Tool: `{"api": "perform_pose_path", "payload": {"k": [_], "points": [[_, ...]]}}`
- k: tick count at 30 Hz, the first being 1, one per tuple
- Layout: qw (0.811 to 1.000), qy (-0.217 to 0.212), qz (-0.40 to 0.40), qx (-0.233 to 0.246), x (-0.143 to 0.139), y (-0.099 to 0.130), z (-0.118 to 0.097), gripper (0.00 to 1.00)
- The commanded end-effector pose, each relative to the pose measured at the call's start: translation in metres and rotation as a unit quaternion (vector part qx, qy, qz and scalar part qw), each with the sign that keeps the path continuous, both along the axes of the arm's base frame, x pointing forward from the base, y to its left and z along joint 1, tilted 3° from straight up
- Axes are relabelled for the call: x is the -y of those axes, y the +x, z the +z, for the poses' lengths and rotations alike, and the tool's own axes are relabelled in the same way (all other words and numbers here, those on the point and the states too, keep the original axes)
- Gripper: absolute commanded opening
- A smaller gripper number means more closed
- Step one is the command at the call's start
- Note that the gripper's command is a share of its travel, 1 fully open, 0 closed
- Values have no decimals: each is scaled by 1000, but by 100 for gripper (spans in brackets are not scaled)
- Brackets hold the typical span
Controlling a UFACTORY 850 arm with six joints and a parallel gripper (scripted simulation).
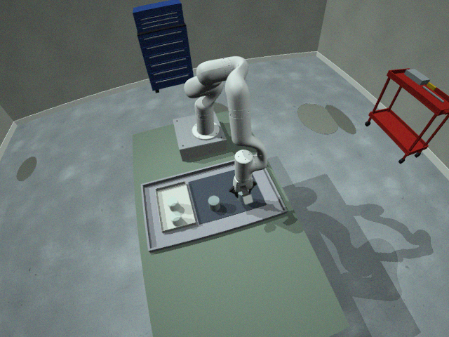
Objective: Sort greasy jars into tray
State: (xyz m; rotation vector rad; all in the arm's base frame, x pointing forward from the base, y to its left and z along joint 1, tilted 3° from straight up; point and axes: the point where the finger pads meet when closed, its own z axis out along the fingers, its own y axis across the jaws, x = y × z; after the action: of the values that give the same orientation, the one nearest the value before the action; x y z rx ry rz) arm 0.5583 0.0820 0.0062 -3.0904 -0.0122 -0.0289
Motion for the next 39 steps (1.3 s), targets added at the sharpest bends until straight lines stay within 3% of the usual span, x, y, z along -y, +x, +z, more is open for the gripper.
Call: {"api": "perform_pose_path", "payload": {"k": [1, 29, 39], "points": [[1000, 0, 0, 1, 0, 1, 12, 0], [1000, 0, 0, 1, 4, -1, 82, 0], [1000, 0, 0, 1, 25, -10, 83, 0]]}}
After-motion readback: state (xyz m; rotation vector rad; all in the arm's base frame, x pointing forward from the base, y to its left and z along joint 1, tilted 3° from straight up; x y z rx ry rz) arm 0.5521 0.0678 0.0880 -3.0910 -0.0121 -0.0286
